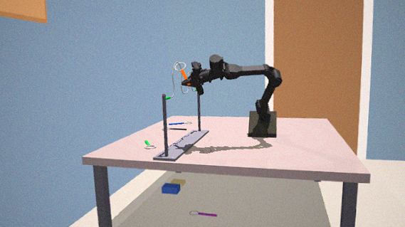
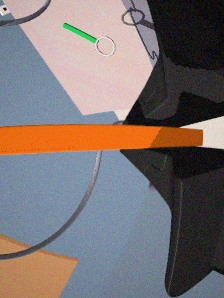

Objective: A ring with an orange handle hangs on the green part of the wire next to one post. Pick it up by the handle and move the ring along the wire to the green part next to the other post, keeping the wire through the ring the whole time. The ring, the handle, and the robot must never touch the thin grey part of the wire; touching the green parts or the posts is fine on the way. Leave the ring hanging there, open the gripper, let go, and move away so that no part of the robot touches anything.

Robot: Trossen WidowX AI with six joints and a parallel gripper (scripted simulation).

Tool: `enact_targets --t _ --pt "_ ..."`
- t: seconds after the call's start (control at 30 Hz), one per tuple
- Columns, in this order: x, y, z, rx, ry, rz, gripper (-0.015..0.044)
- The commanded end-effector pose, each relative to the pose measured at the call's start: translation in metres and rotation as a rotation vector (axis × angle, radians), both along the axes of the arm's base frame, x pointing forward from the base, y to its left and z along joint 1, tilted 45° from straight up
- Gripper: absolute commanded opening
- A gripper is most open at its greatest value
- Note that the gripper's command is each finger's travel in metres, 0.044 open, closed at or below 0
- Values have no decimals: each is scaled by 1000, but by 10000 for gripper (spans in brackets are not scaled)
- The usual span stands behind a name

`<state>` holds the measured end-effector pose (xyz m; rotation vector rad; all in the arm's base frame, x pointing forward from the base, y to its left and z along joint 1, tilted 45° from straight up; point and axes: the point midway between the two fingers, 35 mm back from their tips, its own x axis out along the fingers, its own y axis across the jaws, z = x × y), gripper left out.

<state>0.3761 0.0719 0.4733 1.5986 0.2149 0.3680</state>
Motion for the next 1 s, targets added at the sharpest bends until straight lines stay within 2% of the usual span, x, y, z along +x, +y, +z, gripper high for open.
enact_targets --t 0.0,0.97 --pt "-1 -1 3 70 -13 -6 -150" --pt "-1 -5 18 478 -81 -15 -150"
